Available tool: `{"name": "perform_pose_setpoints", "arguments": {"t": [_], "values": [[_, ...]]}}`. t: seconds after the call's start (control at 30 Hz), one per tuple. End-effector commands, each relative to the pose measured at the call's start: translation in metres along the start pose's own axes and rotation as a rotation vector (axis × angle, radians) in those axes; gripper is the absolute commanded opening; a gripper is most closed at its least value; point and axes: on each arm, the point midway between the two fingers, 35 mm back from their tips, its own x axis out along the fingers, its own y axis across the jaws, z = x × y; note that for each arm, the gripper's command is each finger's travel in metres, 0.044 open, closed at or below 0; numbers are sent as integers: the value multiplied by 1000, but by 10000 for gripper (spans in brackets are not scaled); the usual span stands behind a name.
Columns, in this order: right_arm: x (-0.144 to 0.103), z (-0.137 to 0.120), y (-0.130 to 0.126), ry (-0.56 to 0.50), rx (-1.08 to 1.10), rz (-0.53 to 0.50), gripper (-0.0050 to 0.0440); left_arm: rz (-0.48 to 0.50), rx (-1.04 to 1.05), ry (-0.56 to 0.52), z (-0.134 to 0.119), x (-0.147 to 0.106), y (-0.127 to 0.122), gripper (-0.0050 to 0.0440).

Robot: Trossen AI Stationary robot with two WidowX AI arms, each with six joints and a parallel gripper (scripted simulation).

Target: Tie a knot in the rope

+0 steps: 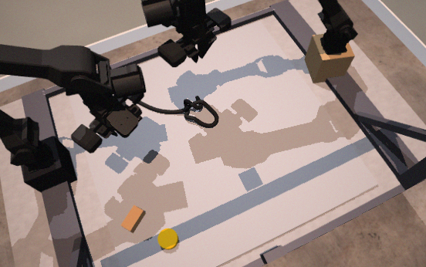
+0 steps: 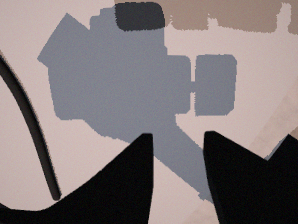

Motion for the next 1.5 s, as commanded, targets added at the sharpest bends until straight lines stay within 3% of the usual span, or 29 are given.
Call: {"name": "perform_pose_setpoints", "arguments": {"t": [0.0,1.47], "values": [[-11,1,6,-22,13,31,80,13,4,-13,2,-5,1,100],[-11,1,6,-22,13,31,80,200,-11,-114,-91,32,87,100]]}}
